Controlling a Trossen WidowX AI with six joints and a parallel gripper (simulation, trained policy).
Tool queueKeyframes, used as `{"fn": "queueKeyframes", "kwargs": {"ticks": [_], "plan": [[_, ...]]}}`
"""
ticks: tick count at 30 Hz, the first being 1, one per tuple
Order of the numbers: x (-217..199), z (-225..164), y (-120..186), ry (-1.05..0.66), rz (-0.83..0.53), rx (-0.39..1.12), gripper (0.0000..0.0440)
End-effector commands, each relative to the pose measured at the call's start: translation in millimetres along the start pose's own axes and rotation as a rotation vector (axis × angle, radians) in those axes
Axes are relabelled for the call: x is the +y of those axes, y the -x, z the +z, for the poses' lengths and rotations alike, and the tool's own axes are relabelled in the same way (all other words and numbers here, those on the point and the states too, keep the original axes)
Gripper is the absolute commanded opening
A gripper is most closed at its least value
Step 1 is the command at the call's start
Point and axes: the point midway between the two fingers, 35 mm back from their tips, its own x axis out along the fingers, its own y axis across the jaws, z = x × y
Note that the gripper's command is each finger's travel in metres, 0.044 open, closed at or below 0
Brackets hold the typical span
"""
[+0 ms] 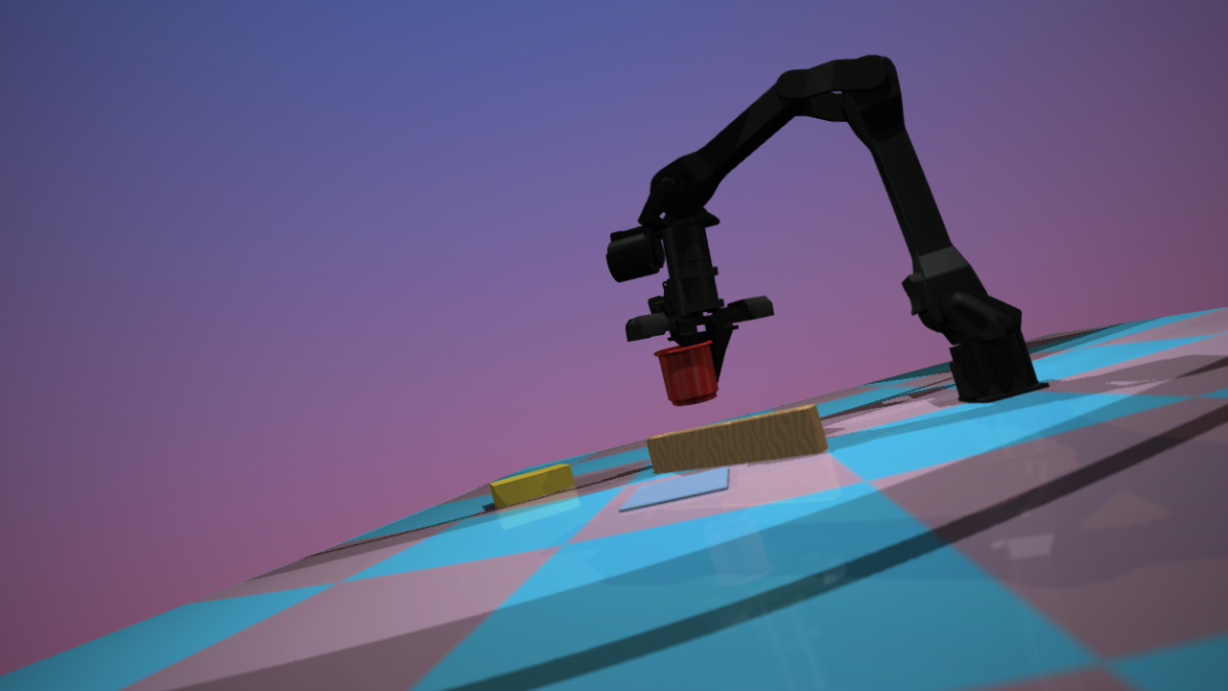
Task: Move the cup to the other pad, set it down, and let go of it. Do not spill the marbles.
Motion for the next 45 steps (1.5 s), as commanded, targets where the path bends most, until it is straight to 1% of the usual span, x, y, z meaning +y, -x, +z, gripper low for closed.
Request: {"fn": "queueKeyframes", "kwargs": {"ticks": [1,11,23,30,33,37,38,45], "plan": [[-6.8,0.7,-4.9,-0.007,-0.004,-0.007,0.0000],[-25.5,-4.2,-25.2,-0.032,-0.011,-0.008,0.0000],[-49.8,-21.2,-49.6,-0.054,-0.033,0.004,0.0003],[-64.5,-28.5,-59.4,-0.070,-0.056,0.010,0.0019],[-66.2,-26.7,-61.2,-0.081,-0.045,0.000,0.0052],[-63.6,-20.7,-57.0,-0.101,-0.002,-0.026,0.0146],[-62.9,-19.8,-55.5,-0.104,0.009,-0.031,0.0155],[-63.6,-21.2,-47.4,-0.102,0.062,-0.048,0.0170]]}}
